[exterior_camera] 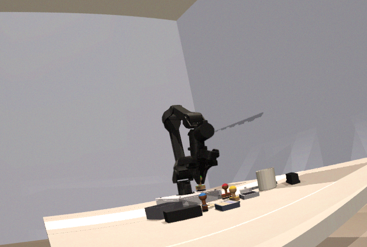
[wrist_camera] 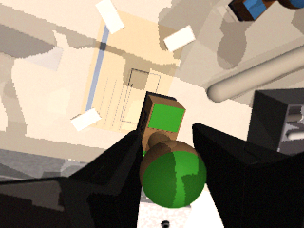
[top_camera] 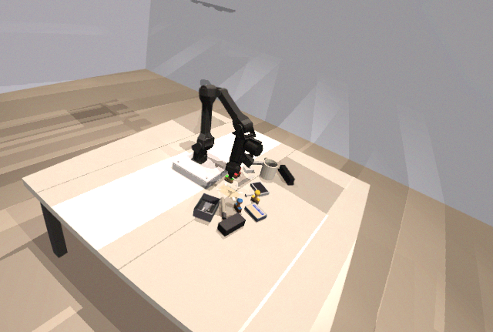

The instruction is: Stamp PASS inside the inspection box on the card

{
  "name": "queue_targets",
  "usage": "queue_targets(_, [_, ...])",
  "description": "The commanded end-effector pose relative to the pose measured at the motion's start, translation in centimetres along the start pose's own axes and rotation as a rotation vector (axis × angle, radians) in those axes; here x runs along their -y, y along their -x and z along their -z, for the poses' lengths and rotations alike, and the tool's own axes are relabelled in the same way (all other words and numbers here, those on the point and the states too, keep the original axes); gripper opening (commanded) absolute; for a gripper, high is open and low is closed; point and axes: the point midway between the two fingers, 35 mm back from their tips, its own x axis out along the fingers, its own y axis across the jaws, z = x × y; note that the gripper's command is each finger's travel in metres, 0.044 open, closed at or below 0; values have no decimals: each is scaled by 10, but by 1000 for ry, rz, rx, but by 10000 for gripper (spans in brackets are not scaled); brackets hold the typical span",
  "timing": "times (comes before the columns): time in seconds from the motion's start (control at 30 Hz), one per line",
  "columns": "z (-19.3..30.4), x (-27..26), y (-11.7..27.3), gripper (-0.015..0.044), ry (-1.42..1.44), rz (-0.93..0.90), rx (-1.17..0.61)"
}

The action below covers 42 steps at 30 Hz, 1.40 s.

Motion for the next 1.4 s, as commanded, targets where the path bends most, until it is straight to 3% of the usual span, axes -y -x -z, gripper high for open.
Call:
queue_targets(0.0, [0,0,-4,0,5,0,-3])
queue_targets(1.37, [-1,-4,-31,0,6,-1,1])
